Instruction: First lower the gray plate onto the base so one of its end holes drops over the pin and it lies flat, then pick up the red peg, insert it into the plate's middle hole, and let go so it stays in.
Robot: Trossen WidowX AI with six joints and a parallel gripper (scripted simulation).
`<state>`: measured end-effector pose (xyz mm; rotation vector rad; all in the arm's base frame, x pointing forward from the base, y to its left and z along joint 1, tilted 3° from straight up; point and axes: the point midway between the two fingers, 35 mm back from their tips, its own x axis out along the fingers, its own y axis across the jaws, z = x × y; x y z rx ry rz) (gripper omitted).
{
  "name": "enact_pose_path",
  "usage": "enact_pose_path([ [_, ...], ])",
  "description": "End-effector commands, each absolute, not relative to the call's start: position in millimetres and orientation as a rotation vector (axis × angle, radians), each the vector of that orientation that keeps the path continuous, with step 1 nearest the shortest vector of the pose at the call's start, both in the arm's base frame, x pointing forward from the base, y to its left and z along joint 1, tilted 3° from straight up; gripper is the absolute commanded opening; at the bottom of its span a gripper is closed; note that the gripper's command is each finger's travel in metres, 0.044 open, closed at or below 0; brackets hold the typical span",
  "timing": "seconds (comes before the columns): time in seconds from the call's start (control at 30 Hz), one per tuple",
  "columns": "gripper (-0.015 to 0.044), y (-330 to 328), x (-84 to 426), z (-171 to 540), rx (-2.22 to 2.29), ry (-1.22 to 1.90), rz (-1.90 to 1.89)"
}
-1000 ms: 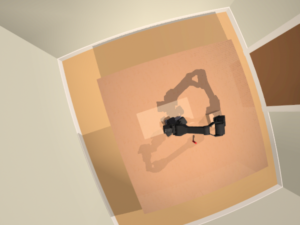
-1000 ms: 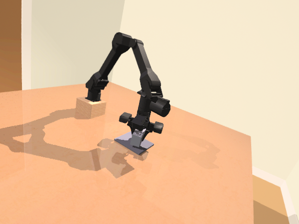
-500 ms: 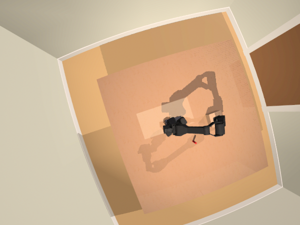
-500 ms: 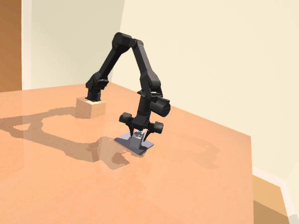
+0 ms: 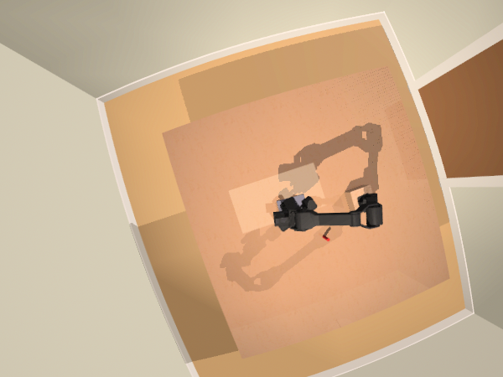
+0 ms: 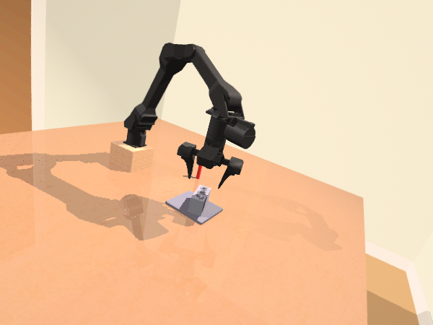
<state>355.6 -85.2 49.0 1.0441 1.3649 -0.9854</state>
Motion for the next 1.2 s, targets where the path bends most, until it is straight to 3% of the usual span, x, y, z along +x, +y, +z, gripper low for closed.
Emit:
enact_pose_path([
  [0.0,0.0440,-88.1,354.5,96.0,1.047,1.338,-0.974],
  [0.33,0.0440,-84.6,358.0,99.2,1.046,1.338,-0.972],
  [0.77,0.0440,90.6,254.1,108.8,0.942,1.399,-0.846],
  [1.17,0.0440,103.4,239.1,75.0,0.940,1.408,-0.850],
])
